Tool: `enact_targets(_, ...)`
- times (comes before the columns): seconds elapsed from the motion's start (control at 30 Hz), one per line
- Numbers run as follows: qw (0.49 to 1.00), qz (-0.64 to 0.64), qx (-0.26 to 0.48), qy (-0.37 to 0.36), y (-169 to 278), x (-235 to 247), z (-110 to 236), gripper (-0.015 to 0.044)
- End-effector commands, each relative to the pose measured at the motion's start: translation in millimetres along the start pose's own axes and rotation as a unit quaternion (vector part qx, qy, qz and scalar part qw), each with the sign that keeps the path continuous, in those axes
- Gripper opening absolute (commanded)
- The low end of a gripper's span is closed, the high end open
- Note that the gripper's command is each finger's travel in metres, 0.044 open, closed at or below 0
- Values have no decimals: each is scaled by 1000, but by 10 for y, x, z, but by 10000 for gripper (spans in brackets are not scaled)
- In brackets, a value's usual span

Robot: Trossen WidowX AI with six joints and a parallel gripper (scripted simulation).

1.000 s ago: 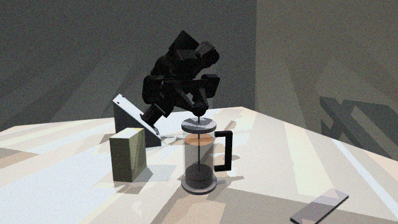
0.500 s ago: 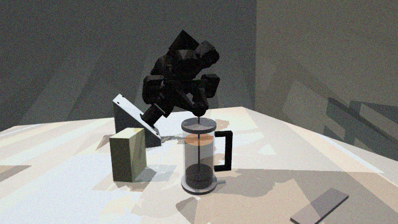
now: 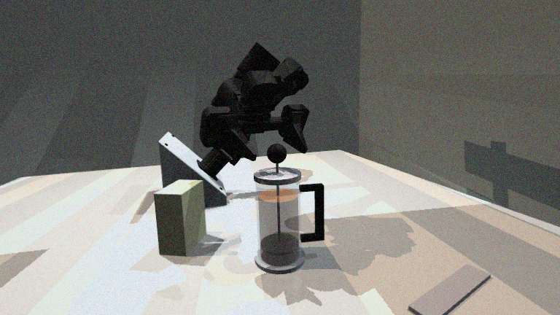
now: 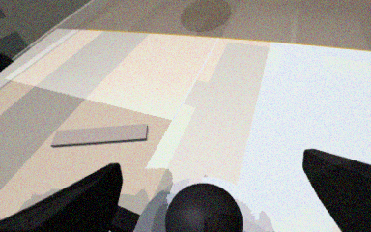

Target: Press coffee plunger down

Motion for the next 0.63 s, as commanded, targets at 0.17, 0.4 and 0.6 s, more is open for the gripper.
enact_targets(0.17,1000,-3,8,1,-456,-92,375,440)
enact_targets(0.4,1000,-6,6,-1,-601,-85,542,440)
enact_targets(0.6,1000,-6,6,-1,-601,-85,542,440)
Point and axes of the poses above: the point midway between the two fingers, 35 mm back from their tips, its own z axis back along the fingers, its own x axis across the jaws, y = z × x, the point moved 7 cm from there along z, back along the fingers, and after that the axes turned 12 degrees about z, right-handed, at the moved point
